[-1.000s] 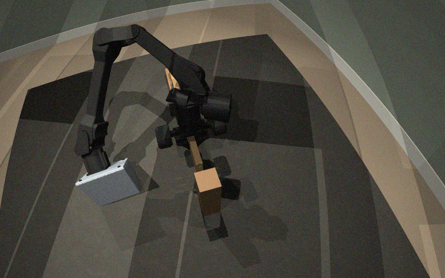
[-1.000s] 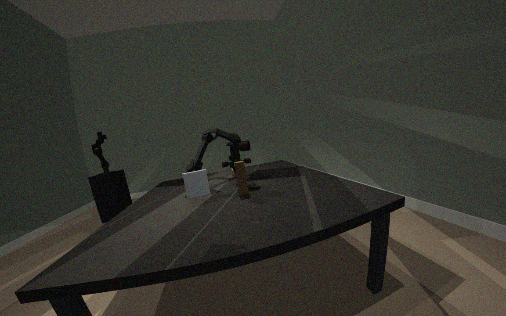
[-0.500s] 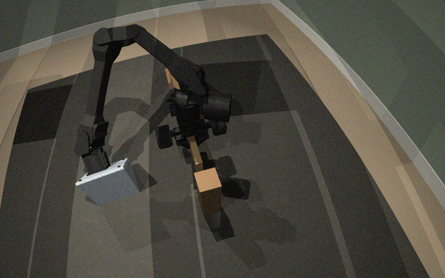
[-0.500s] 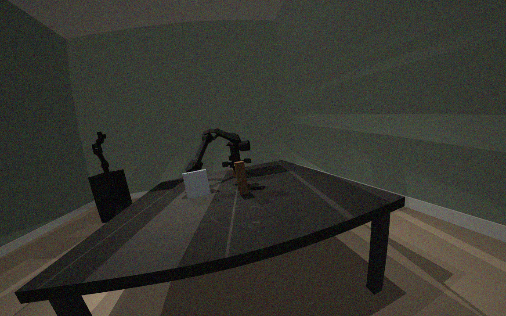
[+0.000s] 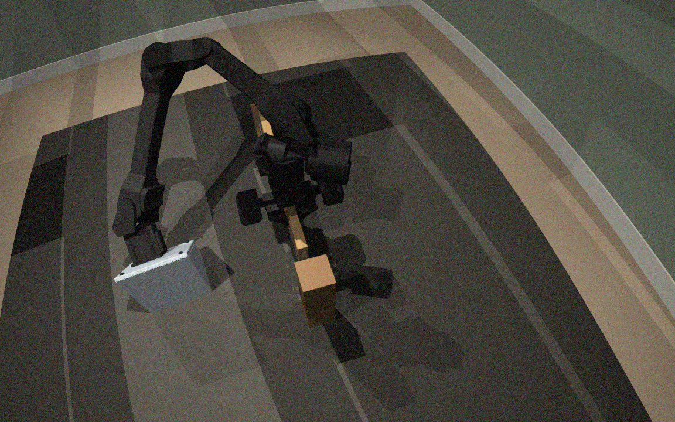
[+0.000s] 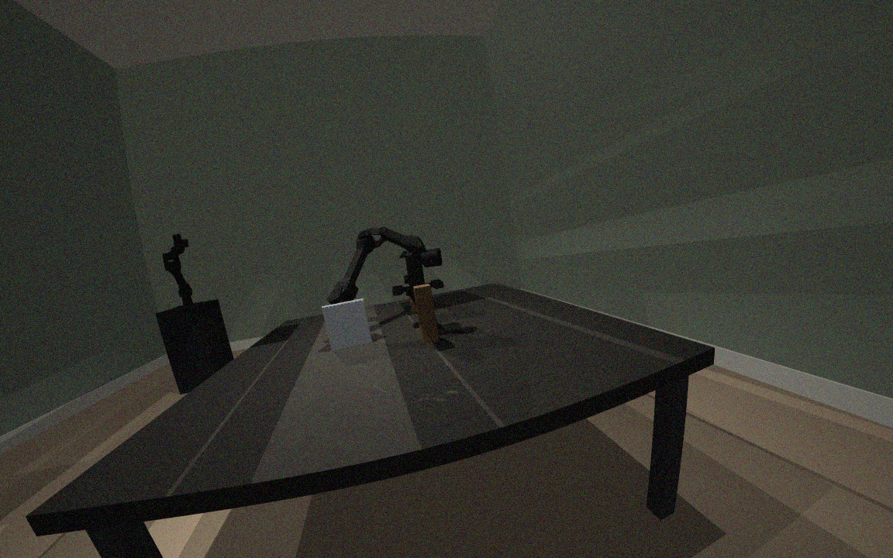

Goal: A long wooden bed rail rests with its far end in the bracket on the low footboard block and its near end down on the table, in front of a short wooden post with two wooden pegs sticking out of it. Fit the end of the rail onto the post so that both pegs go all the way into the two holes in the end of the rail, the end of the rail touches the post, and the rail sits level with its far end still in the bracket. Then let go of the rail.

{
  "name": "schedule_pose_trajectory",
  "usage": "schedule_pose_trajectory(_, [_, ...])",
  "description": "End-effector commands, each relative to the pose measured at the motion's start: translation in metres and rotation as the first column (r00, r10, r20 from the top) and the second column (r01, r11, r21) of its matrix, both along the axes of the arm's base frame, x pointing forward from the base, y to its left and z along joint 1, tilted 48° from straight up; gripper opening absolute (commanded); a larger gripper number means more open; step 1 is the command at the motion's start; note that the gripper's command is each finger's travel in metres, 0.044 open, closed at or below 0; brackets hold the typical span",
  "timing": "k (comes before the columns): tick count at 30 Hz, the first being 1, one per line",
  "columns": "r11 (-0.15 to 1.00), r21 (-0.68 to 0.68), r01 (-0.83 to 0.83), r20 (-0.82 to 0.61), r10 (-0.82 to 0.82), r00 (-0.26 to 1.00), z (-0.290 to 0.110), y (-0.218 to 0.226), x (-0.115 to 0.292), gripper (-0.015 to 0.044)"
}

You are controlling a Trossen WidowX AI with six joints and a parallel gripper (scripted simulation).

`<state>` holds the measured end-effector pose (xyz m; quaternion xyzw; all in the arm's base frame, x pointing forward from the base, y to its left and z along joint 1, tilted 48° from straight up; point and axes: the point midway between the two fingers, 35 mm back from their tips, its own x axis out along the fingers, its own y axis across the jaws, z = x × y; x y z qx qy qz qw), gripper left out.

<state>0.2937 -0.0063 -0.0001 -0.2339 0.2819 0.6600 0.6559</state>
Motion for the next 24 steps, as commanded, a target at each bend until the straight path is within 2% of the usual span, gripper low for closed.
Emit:
schedule_pose_trajectory(1, [1.0, -0.003, 0.006, 0.009, -0.006, 1.0, 0.0037, -0.0016, 0.0034, 0.0])
schedule_pose_trajectory(24, [1.0, -0.003, 0.006, 0.009, -0.006, 1.0, 0.0029, -0.0044, 0.0034, 0.0])
